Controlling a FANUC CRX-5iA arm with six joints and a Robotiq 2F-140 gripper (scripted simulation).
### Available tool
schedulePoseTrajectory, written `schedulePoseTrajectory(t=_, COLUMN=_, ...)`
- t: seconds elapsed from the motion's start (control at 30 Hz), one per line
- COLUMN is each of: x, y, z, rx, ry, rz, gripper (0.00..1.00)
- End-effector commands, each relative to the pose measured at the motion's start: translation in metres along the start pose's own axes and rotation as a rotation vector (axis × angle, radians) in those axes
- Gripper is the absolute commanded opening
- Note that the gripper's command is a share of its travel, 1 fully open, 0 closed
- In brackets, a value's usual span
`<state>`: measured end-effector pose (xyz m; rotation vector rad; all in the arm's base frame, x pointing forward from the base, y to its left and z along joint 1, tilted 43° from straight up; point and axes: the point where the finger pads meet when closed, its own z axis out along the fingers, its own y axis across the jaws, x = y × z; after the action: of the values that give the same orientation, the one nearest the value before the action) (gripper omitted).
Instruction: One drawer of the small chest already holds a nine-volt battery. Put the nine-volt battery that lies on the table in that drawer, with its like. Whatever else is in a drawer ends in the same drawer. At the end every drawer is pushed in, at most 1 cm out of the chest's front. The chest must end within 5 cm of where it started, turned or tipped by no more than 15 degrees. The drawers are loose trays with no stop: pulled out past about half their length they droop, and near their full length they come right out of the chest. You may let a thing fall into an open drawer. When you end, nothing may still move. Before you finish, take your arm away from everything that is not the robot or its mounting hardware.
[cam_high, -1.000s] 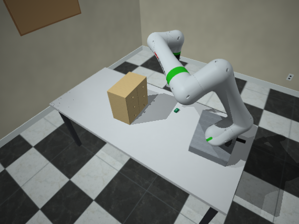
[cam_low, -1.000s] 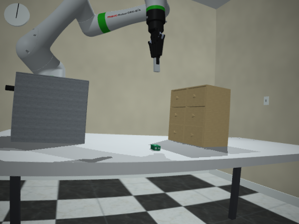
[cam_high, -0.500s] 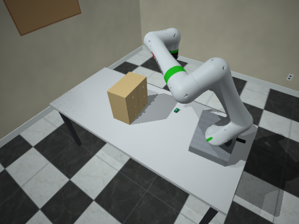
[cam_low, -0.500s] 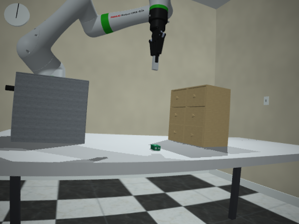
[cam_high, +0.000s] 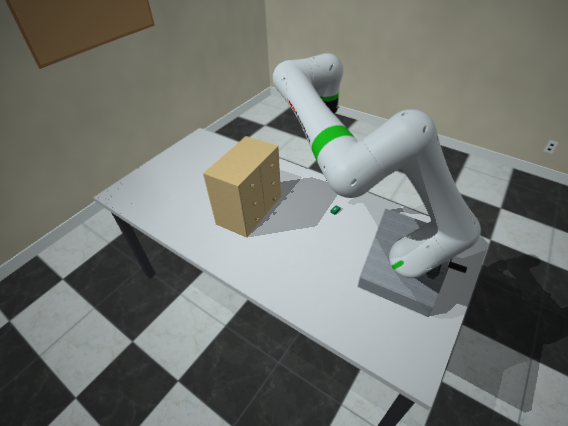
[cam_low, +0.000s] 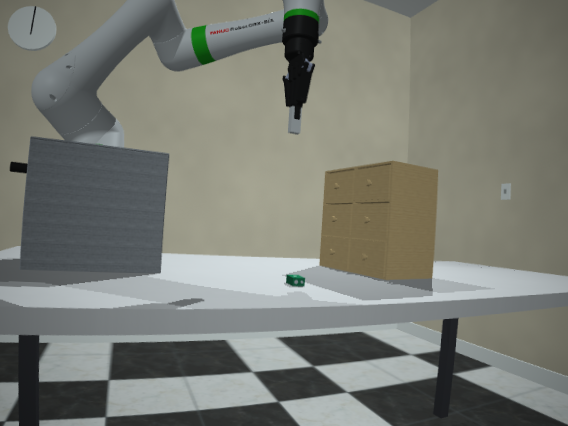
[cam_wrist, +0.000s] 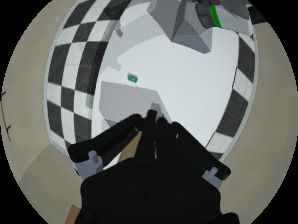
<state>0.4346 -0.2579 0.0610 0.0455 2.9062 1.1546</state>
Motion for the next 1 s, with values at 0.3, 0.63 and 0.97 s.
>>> schedulePoseTrajectory(t=0.3, x=-0.005, y=0.053, z=0.001, rx=0.000, ry=0.000, rz=0.000, gripper=0.00)
schedulePoseTrajectory(t=0.63, x=-0.014, y=0.140, z=0.002, rx=0.000, ry=0.000, rz=0.000, gripper=0.00)
schedulePoseTrajectory(t=0.97, x=-0.016, y=0.155, z=0.002, rx=0.000, ry=0.000, rz=0.000, gripper=0.00)
